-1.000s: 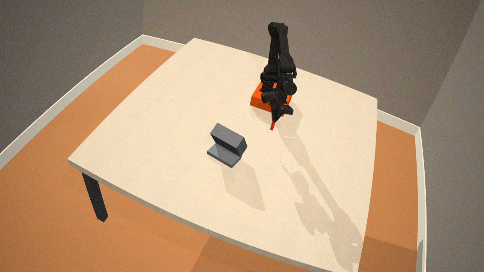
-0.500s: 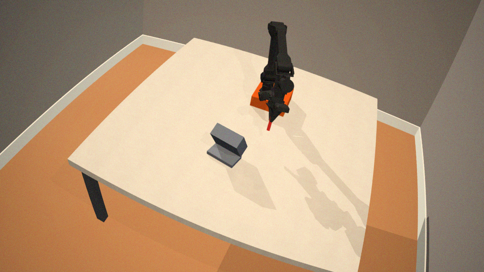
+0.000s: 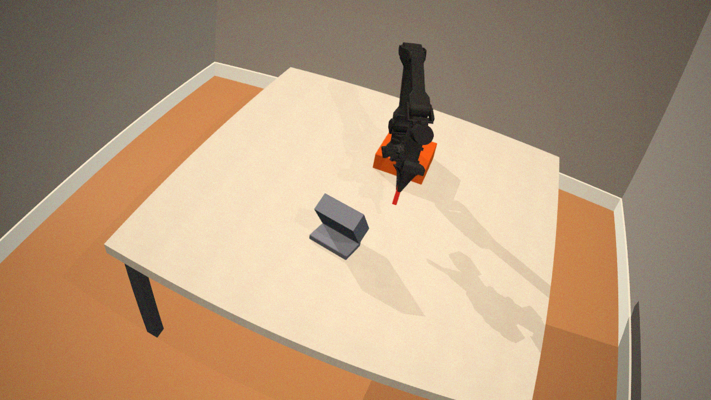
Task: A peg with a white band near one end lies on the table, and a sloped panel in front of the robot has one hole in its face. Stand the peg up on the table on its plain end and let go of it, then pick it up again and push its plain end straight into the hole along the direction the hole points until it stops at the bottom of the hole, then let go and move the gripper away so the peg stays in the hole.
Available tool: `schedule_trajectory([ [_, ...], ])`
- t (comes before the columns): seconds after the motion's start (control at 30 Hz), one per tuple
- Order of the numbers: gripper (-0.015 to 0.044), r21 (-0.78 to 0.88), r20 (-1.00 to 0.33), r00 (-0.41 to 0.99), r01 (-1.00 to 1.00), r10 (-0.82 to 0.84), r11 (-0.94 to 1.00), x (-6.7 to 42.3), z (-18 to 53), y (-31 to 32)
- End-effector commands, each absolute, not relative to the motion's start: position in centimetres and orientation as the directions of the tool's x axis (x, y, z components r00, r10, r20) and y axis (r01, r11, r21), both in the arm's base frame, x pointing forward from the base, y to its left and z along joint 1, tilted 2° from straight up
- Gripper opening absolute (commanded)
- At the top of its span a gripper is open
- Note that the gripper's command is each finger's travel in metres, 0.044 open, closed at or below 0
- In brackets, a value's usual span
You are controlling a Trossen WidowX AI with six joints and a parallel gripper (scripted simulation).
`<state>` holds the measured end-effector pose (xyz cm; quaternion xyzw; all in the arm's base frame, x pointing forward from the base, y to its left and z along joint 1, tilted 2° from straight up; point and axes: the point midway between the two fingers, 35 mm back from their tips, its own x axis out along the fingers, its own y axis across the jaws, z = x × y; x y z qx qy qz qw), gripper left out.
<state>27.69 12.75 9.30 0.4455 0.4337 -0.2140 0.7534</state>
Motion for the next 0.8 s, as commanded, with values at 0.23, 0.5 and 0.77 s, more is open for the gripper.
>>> schedule_trajectory([
  [0.23, 0.0000, 0.558, -0.799, 0.598, 0.705, 0.055, 0.438, 28.2, 9.7, 11.7],
  [0.5, 0.0000, 0.603, -0.768, 0.638, 0.696, 0.047, 0.389, 28.5, 9.9, 11.0],
  [0.77, 0.0000, 0.647, -0.735, 0.677, 0.683, 0.038, 0.339, 28.8, 10.0, 10.3],
])
